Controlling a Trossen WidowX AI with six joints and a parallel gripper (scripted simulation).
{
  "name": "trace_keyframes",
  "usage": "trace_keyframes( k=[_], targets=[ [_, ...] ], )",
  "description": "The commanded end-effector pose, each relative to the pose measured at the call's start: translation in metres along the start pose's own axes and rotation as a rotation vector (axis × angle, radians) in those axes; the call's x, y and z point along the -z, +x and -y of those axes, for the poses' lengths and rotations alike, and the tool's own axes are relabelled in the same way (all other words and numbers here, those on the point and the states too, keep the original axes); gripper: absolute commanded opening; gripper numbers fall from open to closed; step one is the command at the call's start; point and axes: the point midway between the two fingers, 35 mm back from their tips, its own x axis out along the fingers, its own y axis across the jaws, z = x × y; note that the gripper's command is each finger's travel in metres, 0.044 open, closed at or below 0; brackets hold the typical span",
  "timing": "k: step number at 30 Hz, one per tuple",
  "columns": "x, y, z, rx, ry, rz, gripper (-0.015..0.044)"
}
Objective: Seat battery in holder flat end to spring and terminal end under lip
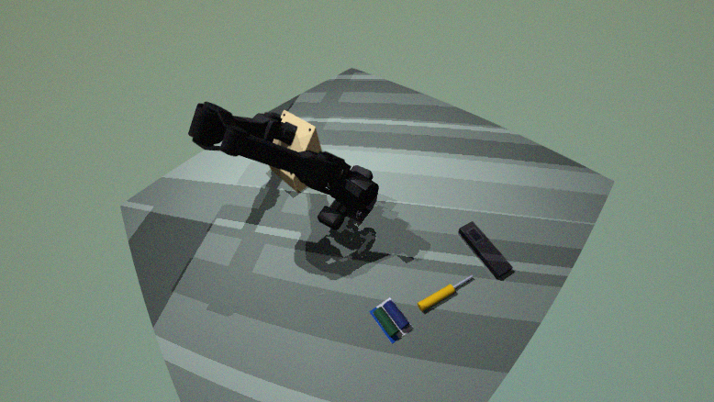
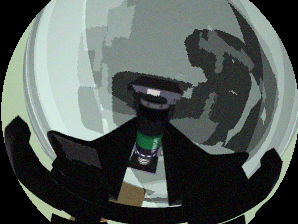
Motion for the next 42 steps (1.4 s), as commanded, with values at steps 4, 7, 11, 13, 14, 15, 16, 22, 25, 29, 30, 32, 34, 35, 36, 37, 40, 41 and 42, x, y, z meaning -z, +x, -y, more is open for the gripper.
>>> trace_keyframes(
  k=[4,7,11,13,14,15,16,22,25,29,30,32,34,35,36,37,40,41,42],
  targets=[
    [-0.001,0.001,0.0,0.0,0.002,-0.002,0.0081],
    [-0.001,0.001,-0.001,0.0,0.002,-0.003,0.0081],
    [-0.001,0.001,-0.001,-0.001,0.002,-0.005,0.0107],
    [-0.001,0.001,-0.001,-0.001,0.002,-0.005,0.0159],
    [-0.001,0.001,-0.001,-0.001,0.002,-0.005,0.0183],
    [-0.001,0.001,-0.001,-0.001,0.002,-0.005,0.0183],
    [-0.001,0.001,-0.001,-0.001,0.002,-0.005,0.0183],
    [-0.001,-0.011,-0.002,-0.002,0.0,-0.004,0.0183],
    [-0.001,-0.014,-0.003,-0.002,-0.001,-0.003,0.0183],
    [-0.001,-0.013,-0.003,0.001,-0.006,-0.003,0.0209],
    [-0.002,-0.018,-0.004,0.0,-0.006,-0.003,0.0236],
    [-0.002,-0.038,-0.007,-0.003,-0.004,-0.002,0.0288],
    [-0.002,-0.059,-0.011,-0.005,-0.003,-0.002,0.0341],
    [-0.001,-0.07,-0.012,-0.005,-0.002,-0.002,0.0367],
    [0.001,-0.079,-0.013,-0.005,-0.002,-0.002,0.0393],
    [0.002,-0.084,-0.014,-0.005,-0.001,-0.002,0.0419],
    [0.0,-0.086,-0.015,-0.005,-0.001,-0.002,0.044],
    [0.0,-0.086,-0.015,-0.005,-0.001,-0.002,0.044],
    [0.0,-0.086,-0.015,-0.005,-0.001,-0.002,0.044]
  ],
)
